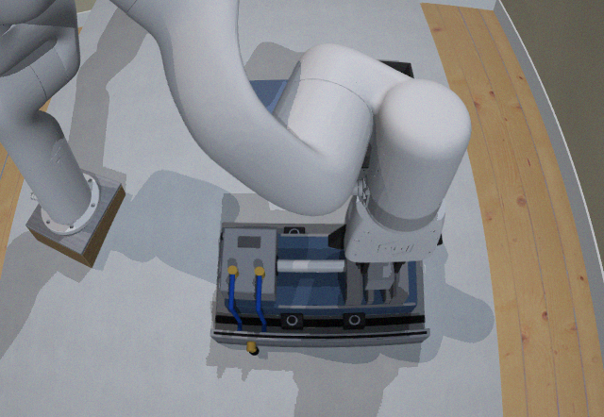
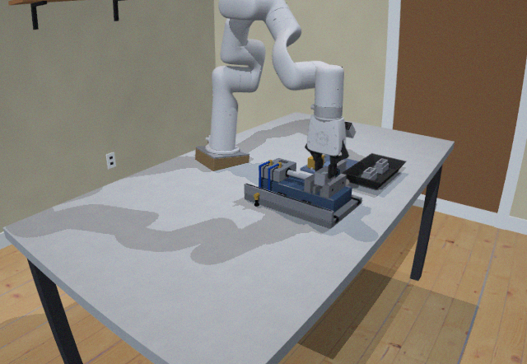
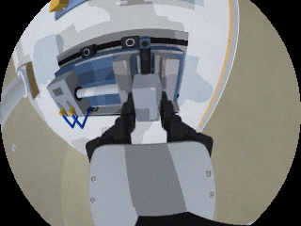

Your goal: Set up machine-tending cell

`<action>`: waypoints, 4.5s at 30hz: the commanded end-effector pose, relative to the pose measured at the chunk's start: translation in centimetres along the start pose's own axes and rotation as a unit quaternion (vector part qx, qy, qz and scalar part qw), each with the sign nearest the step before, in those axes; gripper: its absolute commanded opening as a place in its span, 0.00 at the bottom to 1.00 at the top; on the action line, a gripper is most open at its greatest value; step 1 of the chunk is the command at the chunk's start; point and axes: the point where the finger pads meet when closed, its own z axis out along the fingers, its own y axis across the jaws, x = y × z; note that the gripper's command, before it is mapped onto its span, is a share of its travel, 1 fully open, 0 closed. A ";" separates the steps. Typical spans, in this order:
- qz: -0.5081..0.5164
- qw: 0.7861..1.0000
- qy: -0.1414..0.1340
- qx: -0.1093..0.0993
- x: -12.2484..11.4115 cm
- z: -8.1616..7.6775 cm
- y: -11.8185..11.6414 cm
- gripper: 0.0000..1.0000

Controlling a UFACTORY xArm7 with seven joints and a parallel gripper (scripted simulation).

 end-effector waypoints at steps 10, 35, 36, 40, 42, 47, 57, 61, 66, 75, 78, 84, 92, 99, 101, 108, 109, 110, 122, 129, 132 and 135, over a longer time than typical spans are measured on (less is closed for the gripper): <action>0.000 1.000 -0.001 -0.002 0.1 -0.2 0.2 0.00; 0.000 1.000 -0.001 -0.002 0.5 -0.2 0.4 0.00; 0.000 1.000 -0.001 -0.002 0.5 -0.2 0.4 0.00; 0.000 1.000 -0.001 -0.002 0.5 -0.2 0.4 0.00; 0.000 1.000 -0.001 -0.002 0.5 -0.2 0.4 0.00; 0.000 1.000 -0.001 -0.002 0.5 -0.2 0.4 0.00; 0.000 1.000 -0.001 -0.002 0.5 -0.2 0.4 0.00; 0.000 1.000 -0.001 -0.002 0.5 -0.2 0.4 0.00; 0.000 1.000 -0.001 -0.002 0.5 -0.1 0.4 0.00; 0.000 1.000 -0.001 -0.002 0.5 0.0 0.4 0.00; 0.000 1.000 -0.001 -0.002 0.5 0.0 0.4 0.00; 0.000 1.000 -0.001 -0.002 0.5 0.0 0.4 0.00; 0.000 1.000 -0.001 -0.002 0.5 0.1 0.4 0.00; 0.000 1.000 -0.001 -0.002 0.5 0.1 0.4 0.00; 0.000 1.000 -0.001 -0.002 0.5 0.1 0.4 0.69; 0.000 1.000 -0.001 -0.002 0.5 0.1 0.4 0.69; 0.000 1.000 -0.001 -0.002 0.5 0.1 0.4 0.69; 0.000 1.000 -0.001 -0.002 0.5 0.1 0.4 0.69; 0.000 1.000 -0.001 -0.002 0.5 0.1 0.4 0.69; 0.000 1.000 -0.001 -0.002 0.5 0.1 0.4 0.69; 0.000 1.000 -0.001 -0.002 0.5 0.1 0.4 0.69; 0.000 1.000 -0.001 -0.002 0.5 0.0 0.4 0.69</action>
